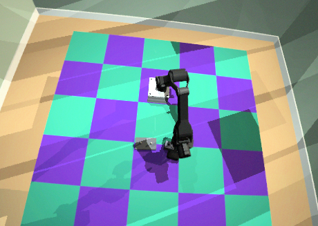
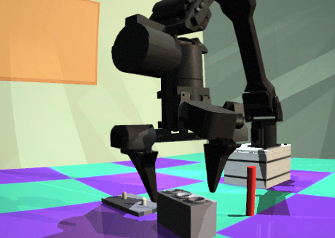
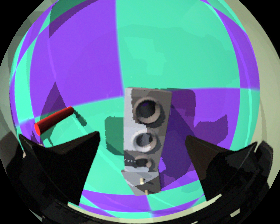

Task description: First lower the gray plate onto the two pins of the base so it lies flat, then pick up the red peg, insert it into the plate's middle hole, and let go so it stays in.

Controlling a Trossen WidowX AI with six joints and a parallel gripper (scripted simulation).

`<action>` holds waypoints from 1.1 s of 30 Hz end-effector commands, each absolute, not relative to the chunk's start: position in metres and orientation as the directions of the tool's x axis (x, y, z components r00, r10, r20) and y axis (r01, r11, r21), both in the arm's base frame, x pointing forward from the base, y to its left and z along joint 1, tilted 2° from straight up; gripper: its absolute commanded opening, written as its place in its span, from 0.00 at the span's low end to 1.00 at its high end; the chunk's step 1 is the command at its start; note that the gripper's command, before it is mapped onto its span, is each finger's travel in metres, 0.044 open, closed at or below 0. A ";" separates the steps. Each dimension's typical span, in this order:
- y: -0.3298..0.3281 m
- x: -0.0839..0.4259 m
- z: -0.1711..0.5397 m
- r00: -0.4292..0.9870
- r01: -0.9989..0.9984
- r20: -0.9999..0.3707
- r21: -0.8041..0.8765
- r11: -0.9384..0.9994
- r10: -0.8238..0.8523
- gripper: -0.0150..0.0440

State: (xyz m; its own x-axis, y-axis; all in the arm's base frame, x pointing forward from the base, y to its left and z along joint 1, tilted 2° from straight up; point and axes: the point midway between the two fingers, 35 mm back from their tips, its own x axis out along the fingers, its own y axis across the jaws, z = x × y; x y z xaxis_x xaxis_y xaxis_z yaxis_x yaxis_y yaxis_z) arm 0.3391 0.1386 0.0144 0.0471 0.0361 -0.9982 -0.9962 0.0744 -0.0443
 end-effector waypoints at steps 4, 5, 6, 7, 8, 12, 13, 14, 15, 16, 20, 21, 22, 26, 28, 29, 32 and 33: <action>0.138 0.340 0.003 0.050 -0.996 -0.998 -0.047 0.070 0.031 1.00; 0.138 0.340 0.001 0.050 -0.996 -0.998 -0.047 0.070 0.031 1.00; 0.138 0.340 0.000 0.050 -0.996 -0.998 -0.047 0.070 0.031 1.00; 0.138 0.340 -0.002 0.050 -0.996 -0.998 -0.047 0.070 0.031 1.00; 0.138 0.340 -0.004 0.050 -0.996 -0.998 -0.047 0.070 0.031 1.00; 0.138 0.340 -0.010 0.049 -0.996 -0.998 -0.047 0.070 0.031 1.00; 0.138 0.340 -0.012 0.049 -0.996 -0.998 -0.047 0.070 0.031 1.00; 0.138 0.340 -0.013 0.049 -0.996 -0.998 -0.047 0.070 0.031 1.00; 0.138 0.340 -0.015 0.049 -0.996 -0.998 -0.047 0.070 0.031 1.00; 0.138 0.340 -0.016 0.049 -0.996 -0.998 -0.047 0.070 0.031 1.00; 0.138 0.340 -0.023 0.049 -0.996 -0.998 -0.047 0.070 0.031 1.00; 0.138 0.340 -0.024 0.049 -0.996 -0.998 -0.047 0.070 0.031 1.00; 0.138 0.340 -0.026 0.049 -0.996 -0.998 -0.047 0.070 0.031 1.00; 0.138 0.340 -0.028 0.049 -0.996 -0.998 -0.047 0.070 0.031 0.96; 0.138 0.340 -0.028 0.049 -0.996 -0.998 -0.047 0.070 0.031 0.87; 0.138 0.340 -0.028 0.049 -0.996 -0.998 -0.047 0.070 0.031 0.82; 0.138 0.340 -0.028 0.049 -0.996 -0.998 -0.047 0.070 0.031 0.69; 0.138 0.340 -0.028 0.049 -0.996 -0.998 -0.047 0.070 0.031 0.64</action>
